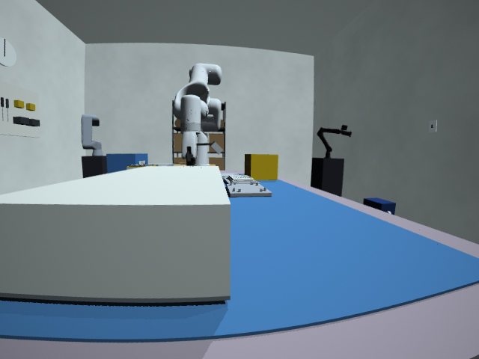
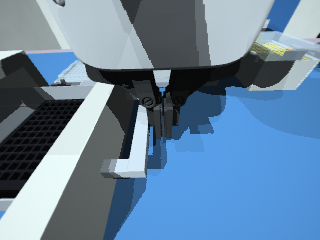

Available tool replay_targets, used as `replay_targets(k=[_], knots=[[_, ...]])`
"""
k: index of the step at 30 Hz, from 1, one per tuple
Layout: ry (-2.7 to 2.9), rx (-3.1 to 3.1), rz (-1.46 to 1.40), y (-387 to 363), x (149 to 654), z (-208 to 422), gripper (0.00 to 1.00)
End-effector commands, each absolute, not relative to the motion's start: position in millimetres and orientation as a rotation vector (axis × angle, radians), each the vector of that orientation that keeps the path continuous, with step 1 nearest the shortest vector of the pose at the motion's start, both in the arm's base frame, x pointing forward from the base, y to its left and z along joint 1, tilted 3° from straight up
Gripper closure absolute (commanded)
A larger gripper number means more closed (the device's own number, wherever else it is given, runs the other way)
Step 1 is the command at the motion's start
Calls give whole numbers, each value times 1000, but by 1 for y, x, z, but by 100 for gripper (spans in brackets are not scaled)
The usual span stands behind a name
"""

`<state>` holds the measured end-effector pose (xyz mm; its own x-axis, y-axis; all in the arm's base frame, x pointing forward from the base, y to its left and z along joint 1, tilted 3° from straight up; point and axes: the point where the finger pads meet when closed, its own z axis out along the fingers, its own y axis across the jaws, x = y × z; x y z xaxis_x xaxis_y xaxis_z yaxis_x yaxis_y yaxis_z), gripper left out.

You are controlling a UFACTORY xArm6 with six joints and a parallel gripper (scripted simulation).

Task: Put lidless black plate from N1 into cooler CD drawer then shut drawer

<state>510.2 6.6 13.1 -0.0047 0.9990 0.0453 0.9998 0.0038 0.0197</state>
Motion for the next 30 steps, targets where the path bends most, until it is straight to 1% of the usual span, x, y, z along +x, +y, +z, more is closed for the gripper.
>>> replay_targets(k=[1,30], knots=[[-2215,-2206,-77,7,515,15,100],[-2215,-2206,-77,7,556,16,100]])
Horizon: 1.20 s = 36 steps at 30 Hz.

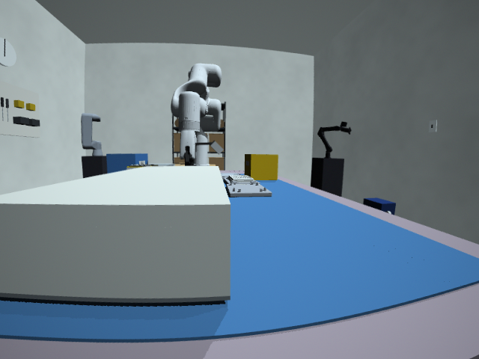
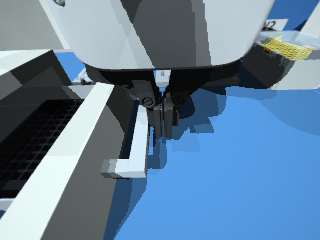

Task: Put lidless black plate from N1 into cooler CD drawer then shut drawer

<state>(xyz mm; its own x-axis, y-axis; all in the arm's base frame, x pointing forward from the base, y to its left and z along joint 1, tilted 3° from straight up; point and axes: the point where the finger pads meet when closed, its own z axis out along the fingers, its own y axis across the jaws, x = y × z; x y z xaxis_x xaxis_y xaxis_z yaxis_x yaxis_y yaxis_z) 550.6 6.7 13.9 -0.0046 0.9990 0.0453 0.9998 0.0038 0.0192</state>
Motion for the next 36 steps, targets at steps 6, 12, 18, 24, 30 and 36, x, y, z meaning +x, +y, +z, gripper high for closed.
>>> replay_targets(k=[6,12,18,24,30,36], knots=[[-2215,-2206,-77,7,566,16,100],[-2215,-2206,-77,7,575,17,100],[-2215,-2206,-77,7,583,17,100],[-2215,-2206,-77,7,590,17,100],[-2215,-2206,-77,7,597,17,100],[-2215,-2206,-77,7,607,17,100]])
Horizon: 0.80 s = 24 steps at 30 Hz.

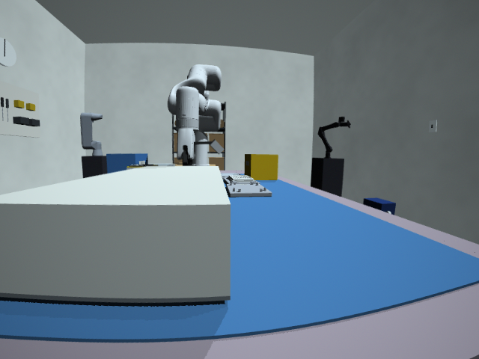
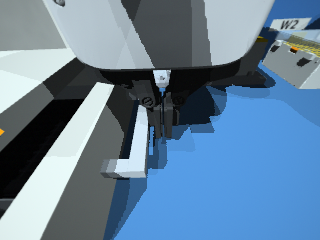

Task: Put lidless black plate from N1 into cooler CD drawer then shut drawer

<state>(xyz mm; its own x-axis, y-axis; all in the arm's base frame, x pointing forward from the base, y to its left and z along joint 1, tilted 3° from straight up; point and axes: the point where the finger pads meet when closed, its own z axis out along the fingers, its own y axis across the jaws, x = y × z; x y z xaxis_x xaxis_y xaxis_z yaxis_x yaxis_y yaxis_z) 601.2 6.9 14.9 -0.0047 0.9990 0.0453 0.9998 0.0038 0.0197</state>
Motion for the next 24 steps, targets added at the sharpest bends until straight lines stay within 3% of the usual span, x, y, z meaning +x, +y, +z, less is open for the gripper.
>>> replay_targets(k=[1,24], knots=[[-2215,-2206,-77,7,609,17,100],[-2215,-2206,-78,7,641,18,100]])
